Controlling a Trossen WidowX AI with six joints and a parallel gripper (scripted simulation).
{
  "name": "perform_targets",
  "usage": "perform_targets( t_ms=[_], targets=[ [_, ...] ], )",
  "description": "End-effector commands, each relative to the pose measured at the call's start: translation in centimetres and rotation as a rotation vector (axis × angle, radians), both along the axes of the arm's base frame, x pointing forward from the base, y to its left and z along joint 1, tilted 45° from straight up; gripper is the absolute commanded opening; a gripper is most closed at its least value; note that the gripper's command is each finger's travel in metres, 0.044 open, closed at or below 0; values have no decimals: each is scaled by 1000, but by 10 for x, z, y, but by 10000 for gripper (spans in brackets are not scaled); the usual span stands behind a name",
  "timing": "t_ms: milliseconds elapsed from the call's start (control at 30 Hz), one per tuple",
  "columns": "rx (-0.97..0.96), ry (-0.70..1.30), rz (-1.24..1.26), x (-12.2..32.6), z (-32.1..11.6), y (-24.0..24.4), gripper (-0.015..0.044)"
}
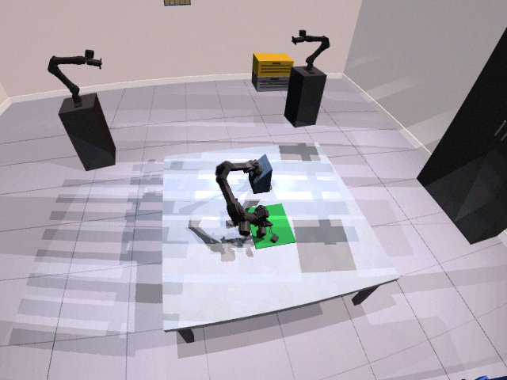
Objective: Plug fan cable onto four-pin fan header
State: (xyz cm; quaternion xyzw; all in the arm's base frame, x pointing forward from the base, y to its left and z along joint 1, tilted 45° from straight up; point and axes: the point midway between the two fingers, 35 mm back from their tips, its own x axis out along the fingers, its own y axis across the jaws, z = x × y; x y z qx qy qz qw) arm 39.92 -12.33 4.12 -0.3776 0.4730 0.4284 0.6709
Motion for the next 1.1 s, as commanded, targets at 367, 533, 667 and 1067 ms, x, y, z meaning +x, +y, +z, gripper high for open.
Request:
perform_targets(
  t_ms=[367,533,667,1067],
  targets=[
    [128,-156,40,0,16,-8,0],
    [119,-143,35,1,18,-5,0],
    [116,-139,33,1,18,-4,0],
    [120,-144,40,2,22,1,0]
  ],
)
